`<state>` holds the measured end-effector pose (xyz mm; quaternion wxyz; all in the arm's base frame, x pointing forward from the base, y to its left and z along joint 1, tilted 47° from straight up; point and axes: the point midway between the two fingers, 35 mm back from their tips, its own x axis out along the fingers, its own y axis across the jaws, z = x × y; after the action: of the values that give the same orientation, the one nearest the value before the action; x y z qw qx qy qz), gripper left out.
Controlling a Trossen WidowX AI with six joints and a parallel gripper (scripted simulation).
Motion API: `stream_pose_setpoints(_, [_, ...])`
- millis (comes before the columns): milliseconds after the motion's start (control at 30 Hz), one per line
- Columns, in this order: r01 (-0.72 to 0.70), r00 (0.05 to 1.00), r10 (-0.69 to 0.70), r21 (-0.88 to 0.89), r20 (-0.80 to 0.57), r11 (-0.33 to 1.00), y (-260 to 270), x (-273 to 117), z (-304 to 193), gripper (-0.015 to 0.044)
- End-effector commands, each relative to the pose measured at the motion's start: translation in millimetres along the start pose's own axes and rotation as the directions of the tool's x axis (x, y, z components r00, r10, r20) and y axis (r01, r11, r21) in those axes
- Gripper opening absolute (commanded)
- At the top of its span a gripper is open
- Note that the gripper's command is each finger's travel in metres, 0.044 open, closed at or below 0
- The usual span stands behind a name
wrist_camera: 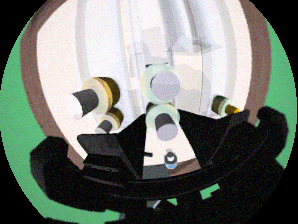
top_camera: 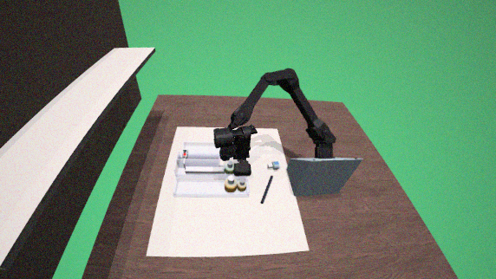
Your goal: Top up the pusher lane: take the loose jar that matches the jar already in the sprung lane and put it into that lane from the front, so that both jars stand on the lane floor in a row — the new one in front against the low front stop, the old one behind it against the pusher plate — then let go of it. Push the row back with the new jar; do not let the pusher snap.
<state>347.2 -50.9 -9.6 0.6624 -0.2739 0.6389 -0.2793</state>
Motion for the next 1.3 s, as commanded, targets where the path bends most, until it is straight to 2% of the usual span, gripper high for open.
stream_pose_setpoints(0, [0.005,1.0,-0.005,0.006,0.007,1.0,-0.8,0.2,0.9,0.0])
stream_pose_setpoints(1233, [0.005,1.0,-0.005,0.006,0.007,1.0,0.2,0.1,-5.4,0.0])
stream_pose_setpoints(1267, [0.005,1.0,-0.005,0.006,0.007,1.0,0.2,0.1,-4.6,0.0026])
